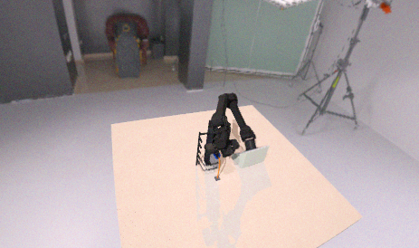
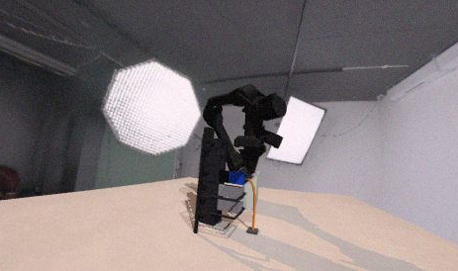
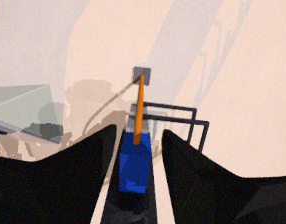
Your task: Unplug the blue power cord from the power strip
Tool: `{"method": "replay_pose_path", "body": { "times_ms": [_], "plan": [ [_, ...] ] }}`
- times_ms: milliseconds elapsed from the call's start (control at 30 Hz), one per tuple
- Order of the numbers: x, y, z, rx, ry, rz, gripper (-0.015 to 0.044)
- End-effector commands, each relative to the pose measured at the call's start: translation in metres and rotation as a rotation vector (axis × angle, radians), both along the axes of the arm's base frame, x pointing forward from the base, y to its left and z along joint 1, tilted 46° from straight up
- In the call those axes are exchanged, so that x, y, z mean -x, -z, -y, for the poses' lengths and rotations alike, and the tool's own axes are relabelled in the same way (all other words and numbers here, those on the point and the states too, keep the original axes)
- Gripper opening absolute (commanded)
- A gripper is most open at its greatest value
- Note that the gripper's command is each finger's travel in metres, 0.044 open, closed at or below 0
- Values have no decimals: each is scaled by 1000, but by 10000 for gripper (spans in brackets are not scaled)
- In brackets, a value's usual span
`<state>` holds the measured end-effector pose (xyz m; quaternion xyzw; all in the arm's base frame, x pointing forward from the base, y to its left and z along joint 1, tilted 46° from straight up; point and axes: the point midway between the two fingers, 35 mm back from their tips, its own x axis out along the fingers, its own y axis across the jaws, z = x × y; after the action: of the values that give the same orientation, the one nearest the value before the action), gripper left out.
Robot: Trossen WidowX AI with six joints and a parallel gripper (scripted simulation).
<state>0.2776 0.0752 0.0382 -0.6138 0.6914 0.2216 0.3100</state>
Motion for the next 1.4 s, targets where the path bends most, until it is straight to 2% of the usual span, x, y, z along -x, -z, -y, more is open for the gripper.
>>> {"method": "replay_pose_path", "body": {
  "times_ms": [0,533,1033,1133,1367],
  "plan": [
    [2,-6,5,4,-6,0,160],
    [6,-23,22,6,-6,-1,160],
    [7,-15,31,6,-6,-1,160],
    [6,-16,29,1,1,2,81],
    [6,-16,29,1,1,2,35]
  ]
}}
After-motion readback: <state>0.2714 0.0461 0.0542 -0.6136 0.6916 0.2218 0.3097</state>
